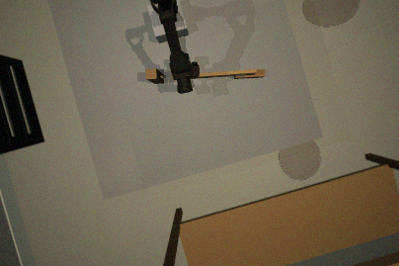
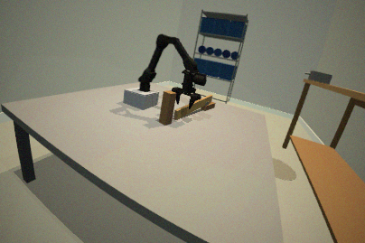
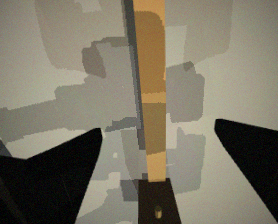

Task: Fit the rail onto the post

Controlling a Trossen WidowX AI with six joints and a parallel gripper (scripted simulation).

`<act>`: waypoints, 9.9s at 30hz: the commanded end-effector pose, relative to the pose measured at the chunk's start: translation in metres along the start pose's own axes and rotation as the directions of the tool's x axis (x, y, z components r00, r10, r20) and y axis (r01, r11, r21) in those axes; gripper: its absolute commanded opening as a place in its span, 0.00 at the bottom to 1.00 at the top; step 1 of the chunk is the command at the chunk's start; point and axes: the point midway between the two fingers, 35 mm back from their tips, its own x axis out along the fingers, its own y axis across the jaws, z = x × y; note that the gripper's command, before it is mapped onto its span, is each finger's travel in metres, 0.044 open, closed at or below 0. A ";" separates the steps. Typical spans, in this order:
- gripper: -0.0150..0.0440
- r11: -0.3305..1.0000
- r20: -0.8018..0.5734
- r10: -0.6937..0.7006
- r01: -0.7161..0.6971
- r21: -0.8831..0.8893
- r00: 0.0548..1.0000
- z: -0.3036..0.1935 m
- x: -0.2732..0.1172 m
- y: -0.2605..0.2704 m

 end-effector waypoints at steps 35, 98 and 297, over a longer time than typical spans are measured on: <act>0.91 1.000 -0.006 0.006 -0.006 -0.002 1.000 0.001 0.056 0.002; 0.25 1.000 -0.006 0.006 -0.006 -0.002 1.000 0.002 0.039 0.000; 0.25 1.000 -0.009 0.006 -0.006 -0.002 1.000 -0.027 0.017 0.001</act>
